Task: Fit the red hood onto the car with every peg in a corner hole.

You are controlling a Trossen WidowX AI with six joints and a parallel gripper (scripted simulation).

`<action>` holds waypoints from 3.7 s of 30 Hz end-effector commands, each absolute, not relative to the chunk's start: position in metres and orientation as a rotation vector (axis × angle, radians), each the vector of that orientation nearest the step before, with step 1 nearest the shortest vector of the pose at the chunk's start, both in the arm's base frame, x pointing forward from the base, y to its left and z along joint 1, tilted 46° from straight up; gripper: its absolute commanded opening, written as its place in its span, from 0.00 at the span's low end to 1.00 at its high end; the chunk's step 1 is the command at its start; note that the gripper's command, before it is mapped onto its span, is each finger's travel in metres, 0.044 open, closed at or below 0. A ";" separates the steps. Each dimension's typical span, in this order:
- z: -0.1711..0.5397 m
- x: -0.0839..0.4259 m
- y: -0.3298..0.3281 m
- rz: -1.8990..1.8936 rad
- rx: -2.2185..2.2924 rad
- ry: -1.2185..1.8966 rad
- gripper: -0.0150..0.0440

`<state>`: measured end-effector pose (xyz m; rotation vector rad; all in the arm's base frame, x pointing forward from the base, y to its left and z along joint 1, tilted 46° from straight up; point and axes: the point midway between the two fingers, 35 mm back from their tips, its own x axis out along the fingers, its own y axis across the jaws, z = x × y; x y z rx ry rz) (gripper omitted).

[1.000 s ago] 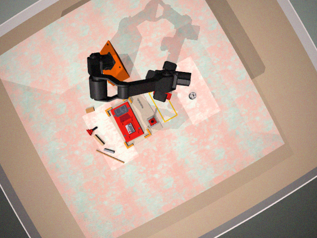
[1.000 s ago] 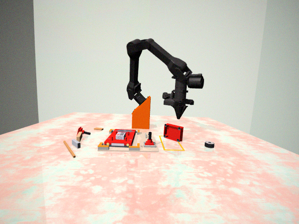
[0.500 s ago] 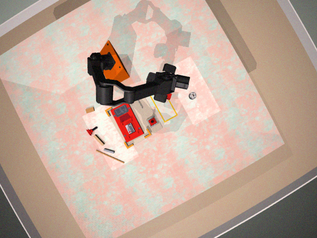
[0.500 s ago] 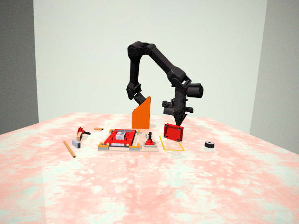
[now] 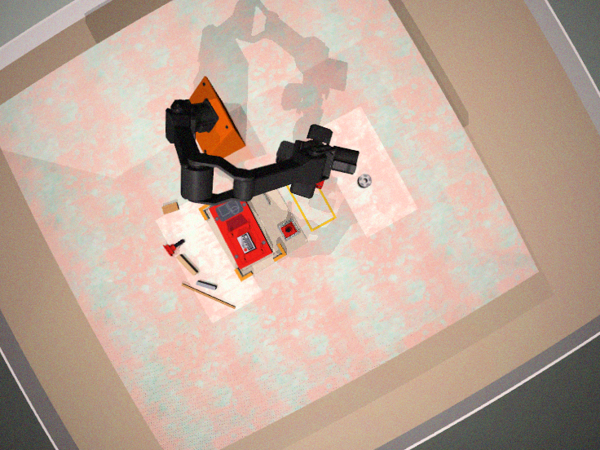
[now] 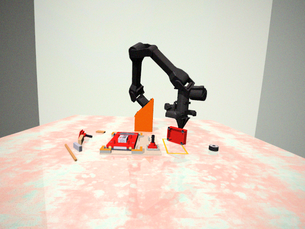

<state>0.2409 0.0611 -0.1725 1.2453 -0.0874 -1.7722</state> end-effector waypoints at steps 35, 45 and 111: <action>-0.152 0.271 0.039 -1.767 1.203 -0.142 0.25; -0.128 0.276 0.059 -1.767 1.224 -0.119 0.25; -0.108 0.299 0.045 -0.694 2.464 -2.938 1.00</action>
